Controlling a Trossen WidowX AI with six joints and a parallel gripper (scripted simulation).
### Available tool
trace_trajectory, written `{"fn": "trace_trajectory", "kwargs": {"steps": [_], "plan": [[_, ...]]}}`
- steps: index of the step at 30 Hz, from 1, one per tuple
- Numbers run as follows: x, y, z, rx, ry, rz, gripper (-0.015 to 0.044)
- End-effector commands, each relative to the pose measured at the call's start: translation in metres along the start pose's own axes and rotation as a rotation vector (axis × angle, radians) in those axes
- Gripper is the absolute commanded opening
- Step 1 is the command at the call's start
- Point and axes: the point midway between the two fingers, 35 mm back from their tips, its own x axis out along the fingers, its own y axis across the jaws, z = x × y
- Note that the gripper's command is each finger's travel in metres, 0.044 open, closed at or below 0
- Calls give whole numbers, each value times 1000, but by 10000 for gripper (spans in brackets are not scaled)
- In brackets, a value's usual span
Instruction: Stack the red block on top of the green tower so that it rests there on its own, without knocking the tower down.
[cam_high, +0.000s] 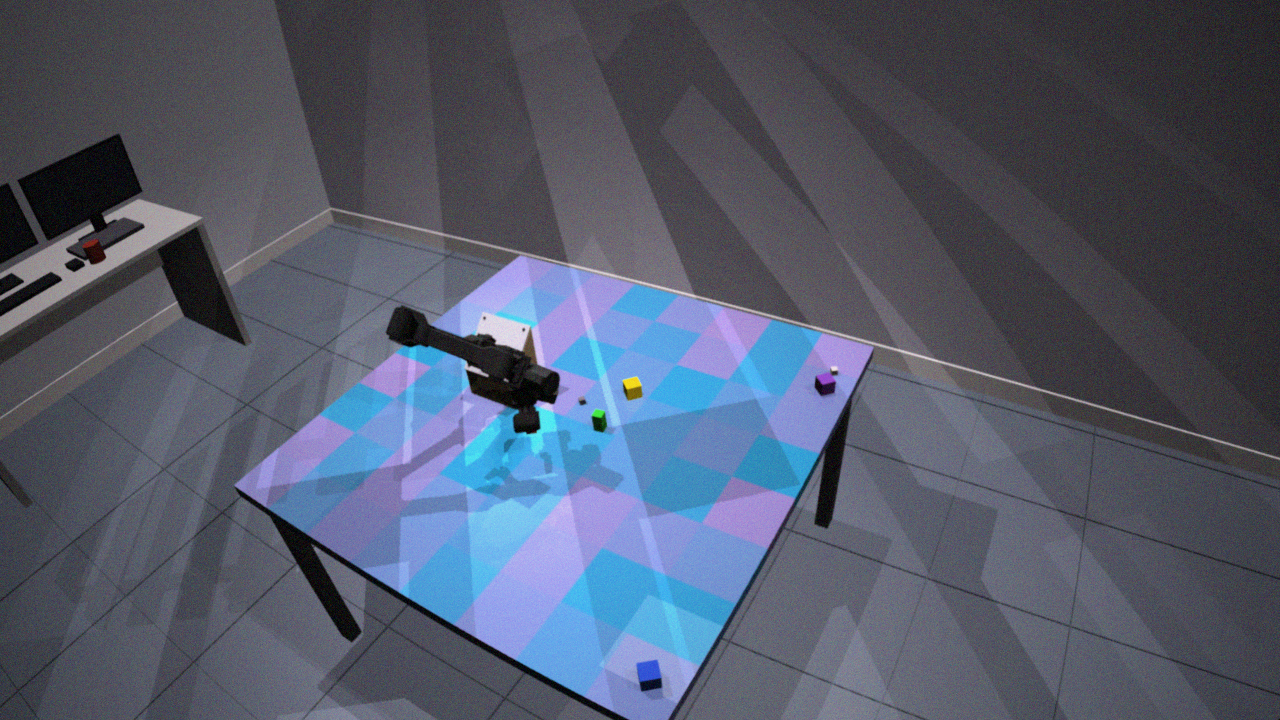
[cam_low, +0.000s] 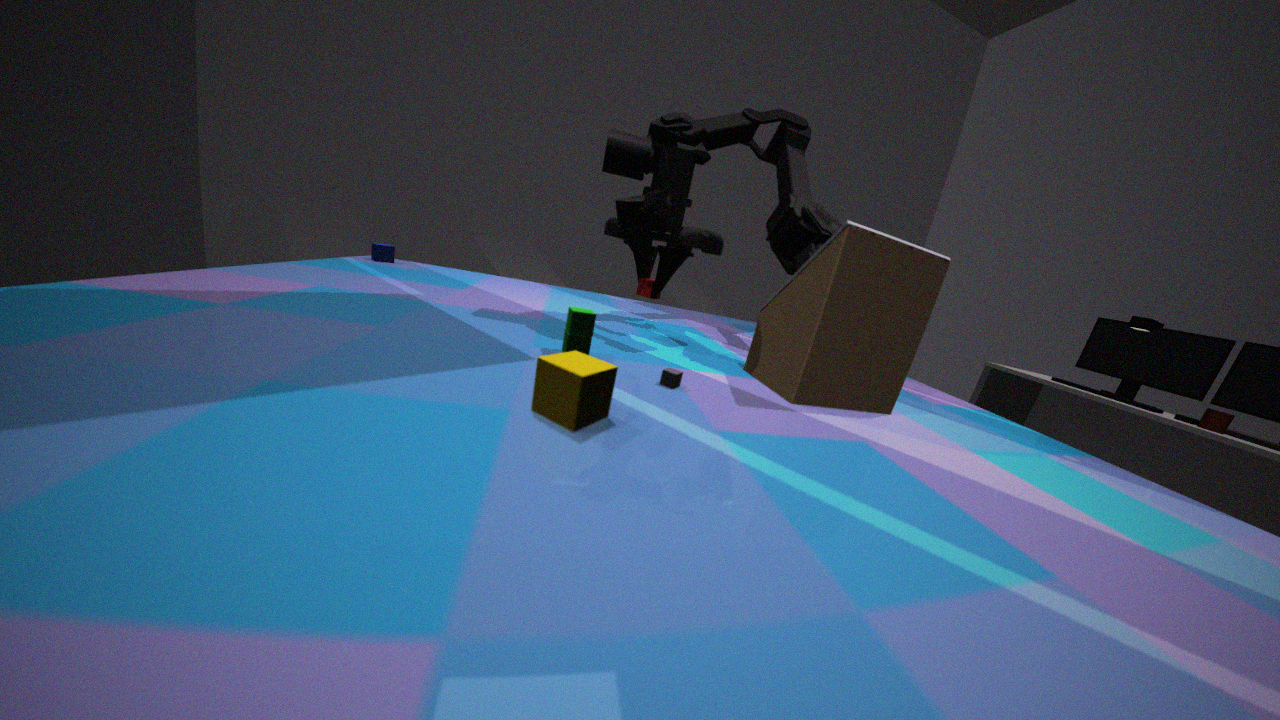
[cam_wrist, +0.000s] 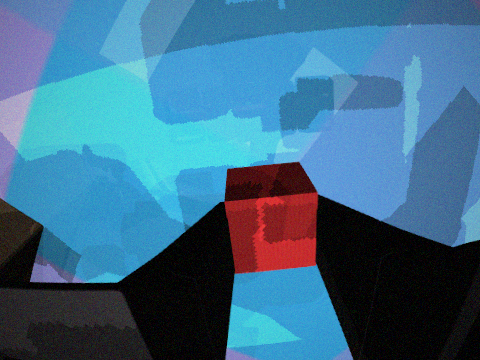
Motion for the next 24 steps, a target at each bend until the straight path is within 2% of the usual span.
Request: {"fn": "trace_trajectory", "kwargs": {"steps": [1,10,17,24], "plan": [[-15,-3,-1,11,-1,-9,0],[-50,-2,-1,10,-1,-9,0],[-51,-1,0,10,-1,-9,0],[-53,-2,26,11,-6,-5,0]]}}
